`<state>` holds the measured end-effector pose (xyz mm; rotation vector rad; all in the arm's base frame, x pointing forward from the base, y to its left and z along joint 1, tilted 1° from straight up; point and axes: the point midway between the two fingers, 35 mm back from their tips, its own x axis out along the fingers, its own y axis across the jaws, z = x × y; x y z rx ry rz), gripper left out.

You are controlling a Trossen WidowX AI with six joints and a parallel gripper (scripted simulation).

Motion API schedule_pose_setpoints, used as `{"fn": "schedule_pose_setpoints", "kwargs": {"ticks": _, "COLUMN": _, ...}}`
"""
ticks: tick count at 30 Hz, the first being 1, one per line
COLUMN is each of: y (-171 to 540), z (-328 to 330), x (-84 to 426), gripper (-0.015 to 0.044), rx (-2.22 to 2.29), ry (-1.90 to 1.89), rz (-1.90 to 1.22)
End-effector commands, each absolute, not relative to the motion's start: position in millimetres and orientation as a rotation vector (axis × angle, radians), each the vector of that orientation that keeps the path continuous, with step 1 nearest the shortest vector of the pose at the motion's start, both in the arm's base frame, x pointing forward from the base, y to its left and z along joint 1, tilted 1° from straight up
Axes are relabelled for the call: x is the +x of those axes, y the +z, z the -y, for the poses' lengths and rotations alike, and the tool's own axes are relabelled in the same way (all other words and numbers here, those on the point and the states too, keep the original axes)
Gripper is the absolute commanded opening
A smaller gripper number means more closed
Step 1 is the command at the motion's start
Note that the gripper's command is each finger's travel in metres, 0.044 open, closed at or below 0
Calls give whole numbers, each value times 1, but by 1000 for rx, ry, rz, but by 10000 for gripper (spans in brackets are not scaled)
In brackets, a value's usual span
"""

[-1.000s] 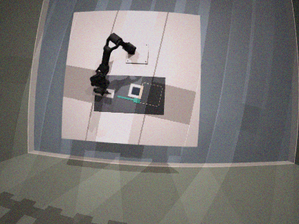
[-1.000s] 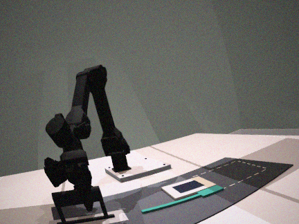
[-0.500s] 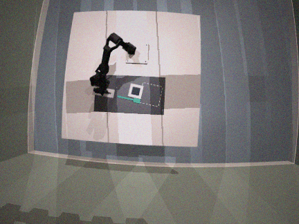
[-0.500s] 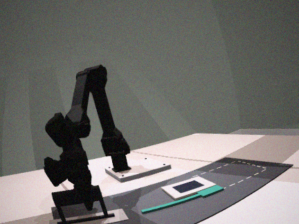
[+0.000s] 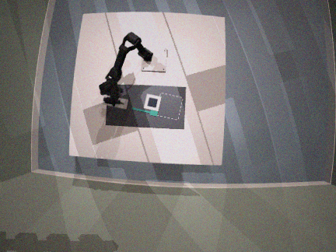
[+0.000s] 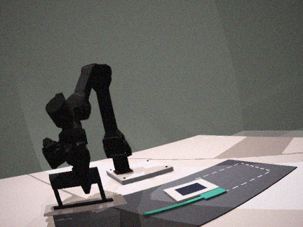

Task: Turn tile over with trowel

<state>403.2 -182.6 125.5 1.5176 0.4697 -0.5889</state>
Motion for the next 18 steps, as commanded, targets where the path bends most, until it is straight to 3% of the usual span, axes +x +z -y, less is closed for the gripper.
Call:
{"fn": "schedule_pose_setpoints", "kwargs": {"ticks": 1, "y": 133, "z": 159, "x": 402, "gripper": 0, "rx": 1502, "ry": -576, "rz": -459}}
{"fn": "schedule_pose_setpoints", "kwargs": {"ticks": 18, "y": 119, "z": 62, "x": 355, "gripper": 0, "rx": 1445, "ry": -608, "rz": -419}}
